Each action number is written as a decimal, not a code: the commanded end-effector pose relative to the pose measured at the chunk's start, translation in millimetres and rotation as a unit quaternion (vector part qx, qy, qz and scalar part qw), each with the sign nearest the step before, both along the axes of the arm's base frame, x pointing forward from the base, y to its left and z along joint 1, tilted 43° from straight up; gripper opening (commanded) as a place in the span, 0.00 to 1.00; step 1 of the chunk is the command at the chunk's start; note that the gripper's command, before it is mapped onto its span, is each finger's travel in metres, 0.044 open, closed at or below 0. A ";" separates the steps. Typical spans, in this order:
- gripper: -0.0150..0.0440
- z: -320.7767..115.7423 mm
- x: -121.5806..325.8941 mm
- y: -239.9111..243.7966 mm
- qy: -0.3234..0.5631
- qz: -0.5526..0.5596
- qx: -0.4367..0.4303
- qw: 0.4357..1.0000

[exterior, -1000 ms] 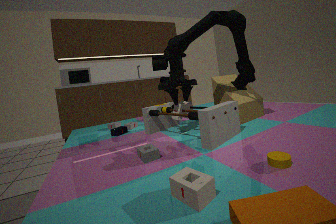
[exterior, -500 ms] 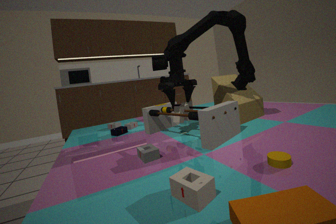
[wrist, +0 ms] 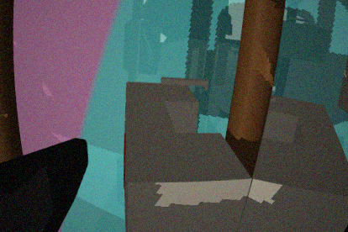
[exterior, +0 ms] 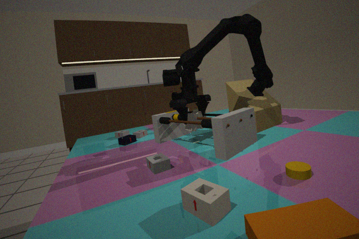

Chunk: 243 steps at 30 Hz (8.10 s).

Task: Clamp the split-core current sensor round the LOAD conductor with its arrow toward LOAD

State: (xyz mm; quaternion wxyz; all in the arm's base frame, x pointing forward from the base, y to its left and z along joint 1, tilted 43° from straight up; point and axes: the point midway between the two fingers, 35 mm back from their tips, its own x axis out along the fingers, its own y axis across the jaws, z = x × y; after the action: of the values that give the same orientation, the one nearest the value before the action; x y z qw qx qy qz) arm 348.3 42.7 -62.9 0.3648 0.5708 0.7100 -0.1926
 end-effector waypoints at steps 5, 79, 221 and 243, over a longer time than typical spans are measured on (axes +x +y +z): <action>1.00 -10.9 -4.9 10.3 0.008 -0.001 0.003 1.000; 1.00 -5.7 16.4 7.5 -0.128 -0.133 0.061 0.981; 1.00 -5.6 16.4 7.4 -0.128 -0.133 0.061 0.981; 1.00 -5.6 16.5 7.4 -0.128 -0.133 0.061 0.981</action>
State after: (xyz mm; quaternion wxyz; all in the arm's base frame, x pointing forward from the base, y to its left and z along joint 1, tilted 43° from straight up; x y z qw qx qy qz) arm 363.6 36.9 -65.6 0.3931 0.7054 0.5740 -0.1360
